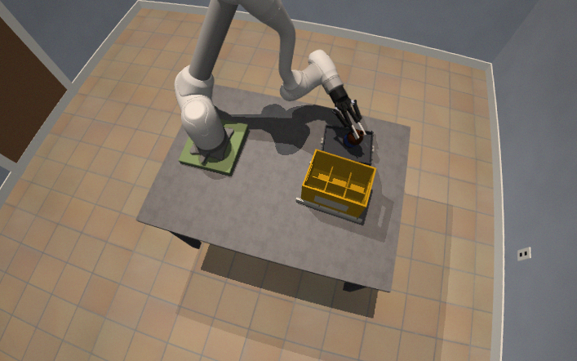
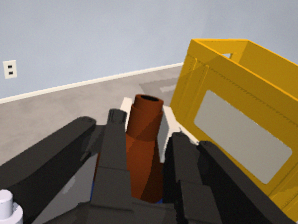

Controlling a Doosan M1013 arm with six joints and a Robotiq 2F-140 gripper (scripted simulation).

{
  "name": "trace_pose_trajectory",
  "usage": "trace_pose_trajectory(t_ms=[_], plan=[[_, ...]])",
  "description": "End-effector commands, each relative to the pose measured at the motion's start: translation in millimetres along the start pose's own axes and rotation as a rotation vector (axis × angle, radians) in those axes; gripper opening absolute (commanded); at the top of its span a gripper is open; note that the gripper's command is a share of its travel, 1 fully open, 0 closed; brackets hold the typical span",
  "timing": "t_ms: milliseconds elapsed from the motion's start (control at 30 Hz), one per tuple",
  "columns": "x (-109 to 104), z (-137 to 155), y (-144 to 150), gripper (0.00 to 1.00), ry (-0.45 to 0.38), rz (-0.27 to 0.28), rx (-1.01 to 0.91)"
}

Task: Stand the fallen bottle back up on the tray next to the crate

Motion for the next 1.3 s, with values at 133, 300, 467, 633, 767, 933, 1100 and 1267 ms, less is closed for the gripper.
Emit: trace_pose_trajectory(t_ms=[133, 300, 467, 633, 767, 933, 1100, 1267], plan=[[1.5, 1.6, 0.1, 0.1, -0.001, -0.002, -0.002], [1.5, 1.6, 0.1, 0.1, -0.001, -0.002, -0.002], [1.5, 1.6, 0.1, 0.1, -0.001, -0.002, -0.002], [1.5, 1.6, 0.1, 0.1, -0.001, -0.002, -0.002], [1.5, 1.6, 0.1, 0.1, -0.001, -0.002, -0.002], [1.5, 1.6, 0.1, 0.1, -0.001, -0.002, -0.002], [1.5, 1.6, 0.1, 0.1, -0.001, -0.002, -0.002], [1.5, 1.6, 0.1, 1.0, -0.001, -0.002, -0.002]])
Point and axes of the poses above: the point where the finger pads meet when closed, its own x axis out along the fingers, its own y axis across the jaws, z = x × y, the point moved 9 cm from there along -x, back along the fingers, and after that the axes turned 1 degree about x, right-handed, at the moved point
